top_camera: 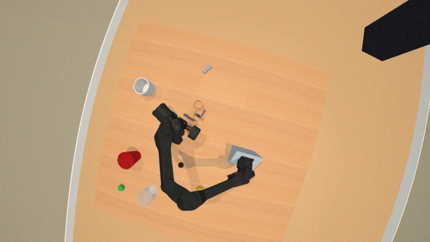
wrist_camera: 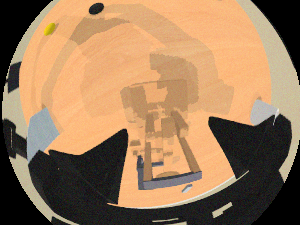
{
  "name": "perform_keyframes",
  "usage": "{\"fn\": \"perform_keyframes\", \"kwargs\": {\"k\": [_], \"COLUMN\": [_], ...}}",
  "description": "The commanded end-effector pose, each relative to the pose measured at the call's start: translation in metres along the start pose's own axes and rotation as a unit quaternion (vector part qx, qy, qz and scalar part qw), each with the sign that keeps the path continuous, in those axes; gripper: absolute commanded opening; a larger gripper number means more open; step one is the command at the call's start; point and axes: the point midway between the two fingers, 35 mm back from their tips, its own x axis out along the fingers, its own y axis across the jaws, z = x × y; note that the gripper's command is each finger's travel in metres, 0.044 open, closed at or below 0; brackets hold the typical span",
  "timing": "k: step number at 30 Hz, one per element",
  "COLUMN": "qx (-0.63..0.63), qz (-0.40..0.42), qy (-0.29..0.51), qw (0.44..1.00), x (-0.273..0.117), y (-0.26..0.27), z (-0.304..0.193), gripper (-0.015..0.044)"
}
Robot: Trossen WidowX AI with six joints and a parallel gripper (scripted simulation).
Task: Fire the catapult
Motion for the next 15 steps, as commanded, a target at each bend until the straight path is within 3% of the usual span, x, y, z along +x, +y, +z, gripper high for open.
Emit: {"fn": "perform_keyframes", "kwargs": {"k": [1, 15], "qx": [0.005, 0.005], "qz": [0.004, 0.004], "qy": [-0.002, -0.003], "qw": [1.0, 1.0], "x": [0.01, 0.032], "y": [0.002, 0.003], "z": [0.0, 0.0], "gripper": [0.044, 0.044]}}
